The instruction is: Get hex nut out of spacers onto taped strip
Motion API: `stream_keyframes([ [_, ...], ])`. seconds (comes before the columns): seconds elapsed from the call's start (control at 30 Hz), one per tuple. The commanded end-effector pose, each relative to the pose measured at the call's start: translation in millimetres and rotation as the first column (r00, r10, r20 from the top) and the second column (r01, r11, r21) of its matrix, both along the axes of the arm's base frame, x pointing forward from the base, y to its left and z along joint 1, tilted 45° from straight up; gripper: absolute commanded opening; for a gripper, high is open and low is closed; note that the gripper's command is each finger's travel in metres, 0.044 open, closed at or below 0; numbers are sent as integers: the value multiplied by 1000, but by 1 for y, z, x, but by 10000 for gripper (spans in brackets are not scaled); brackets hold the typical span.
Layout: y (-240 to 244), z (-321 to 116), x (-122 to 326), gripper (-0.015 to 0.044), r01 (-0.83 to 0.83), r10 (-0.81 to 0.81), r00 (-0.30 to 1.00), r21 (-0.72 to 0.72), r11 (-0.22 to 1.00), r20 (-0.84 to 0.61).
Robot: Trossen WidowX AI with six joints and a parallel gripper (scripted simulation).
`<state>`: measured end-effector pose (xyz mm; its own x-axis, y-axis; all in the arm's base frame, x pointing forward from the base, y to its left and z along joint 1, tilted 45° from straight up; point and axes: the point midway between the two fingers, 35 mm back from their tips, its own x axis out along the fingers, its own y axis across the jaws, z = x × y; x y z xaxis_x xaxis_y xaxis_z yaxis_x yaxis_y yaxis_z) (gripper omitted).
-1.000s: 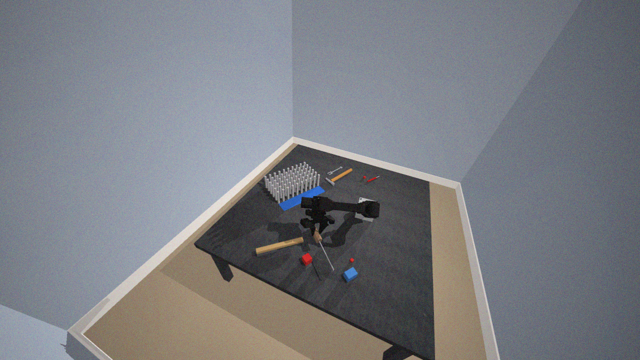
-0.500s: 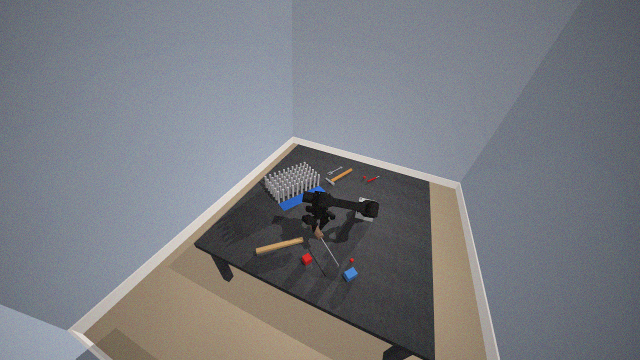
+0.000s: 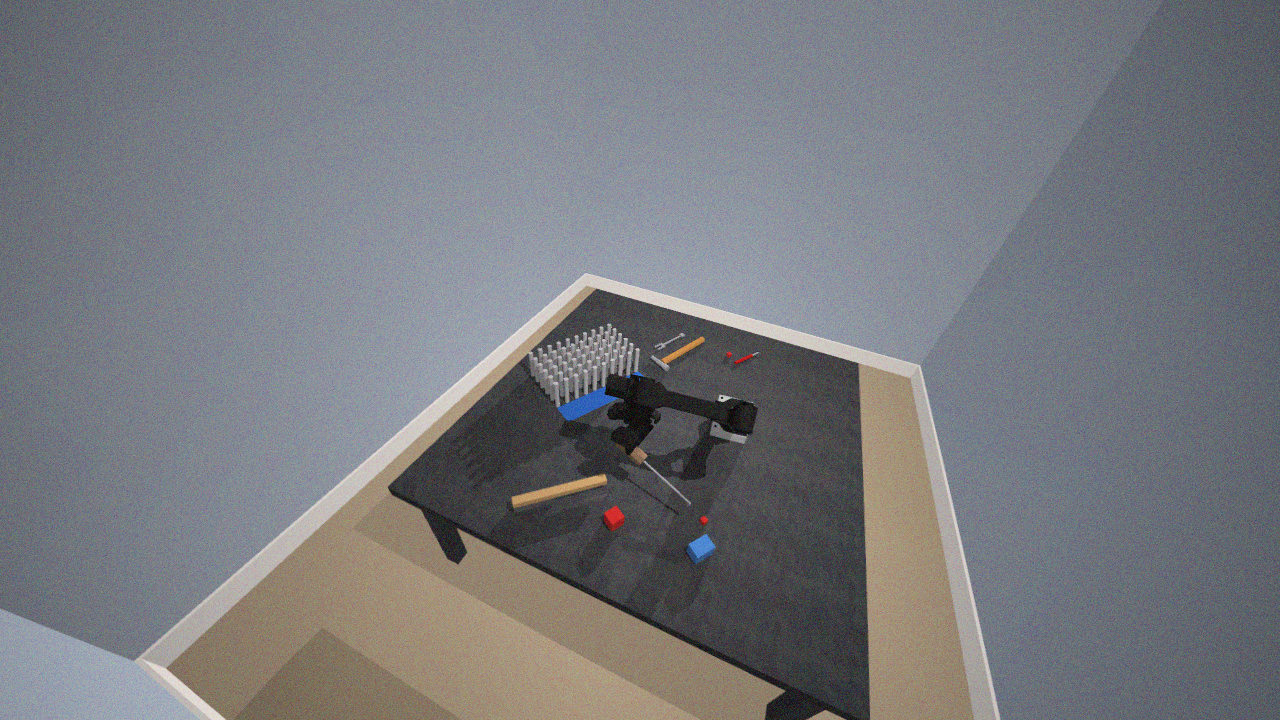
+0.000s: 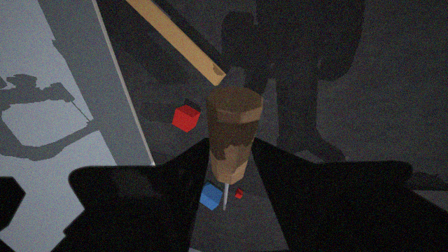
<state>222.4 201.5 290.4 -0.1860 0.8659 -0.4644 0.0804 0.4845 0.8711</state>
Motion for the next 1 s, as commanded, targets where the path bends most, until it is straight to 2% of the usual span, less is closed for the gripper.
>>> stream_keyframes([
  [0.0, -6, -7, 6, 0, -36, 37, 993, -10, 999, 113],
  [0.47, -28, -29, 23, 0, -207, 231, 840, -104, 973, 491],
  [0.97, -54, -52, 38, 0, -369, 454, 497, -294, 882, 740],
])
